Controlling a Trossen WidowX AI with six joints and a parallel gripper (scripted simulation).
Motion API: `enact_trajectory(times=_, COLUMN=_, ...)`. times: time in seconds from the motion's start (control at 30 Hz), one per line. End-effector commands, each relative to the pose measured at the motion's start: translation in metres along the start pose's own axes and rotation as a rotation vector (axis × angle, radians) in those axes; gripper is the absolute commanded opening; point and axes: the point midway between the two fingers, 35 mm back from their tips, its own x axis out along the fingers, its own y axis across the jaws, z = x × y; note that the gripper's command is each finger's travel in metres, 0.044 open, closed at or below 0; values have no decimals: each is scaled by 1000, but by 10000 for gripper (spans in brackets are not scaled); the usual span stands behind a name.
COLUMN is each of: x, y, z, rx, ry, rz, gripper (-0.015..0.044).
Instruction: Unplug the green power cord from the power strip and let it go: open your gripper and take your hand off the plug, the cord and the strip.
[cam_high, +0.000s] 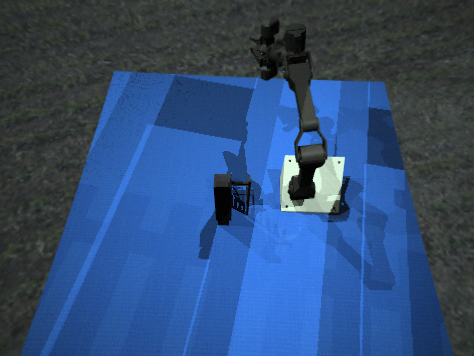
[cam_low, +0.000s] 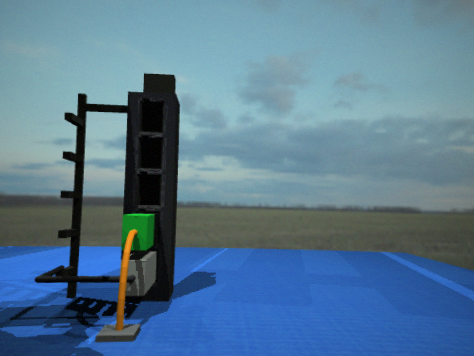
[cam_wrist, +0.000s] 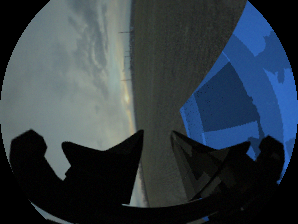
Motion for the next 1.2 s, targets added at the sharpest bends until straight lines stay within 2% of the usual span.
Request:
enact_trajectory(times=0.0, x=28, y=-50, z=-44, rx=-89, ry=44, rz=-184, gripper=160)
enact_trajectory(times=0.17, x=48, y=-118, z=-95, rx=-209, ry=114, rz=-419, gripper=160)
enact_trajectory(times=0.37, x=48, y=-205, z=-151, rx=-367, ry=214, rz=-710, gripper=160)
enact_trajectory(times=0.53, x=26, y=-276, z=-189, rx=-505, ry=309, rz=-963, gripper=160)
enact_trajectory(times=0.77, x=-27, y=-358, z=-225, rx=-683, ry=452, rz=-1309, gripper=160)
enact_trajectory(times=1.17, x=-34, y=-364, z=-229, rx=-697, ry=465, rz=-1339, gripper=160)
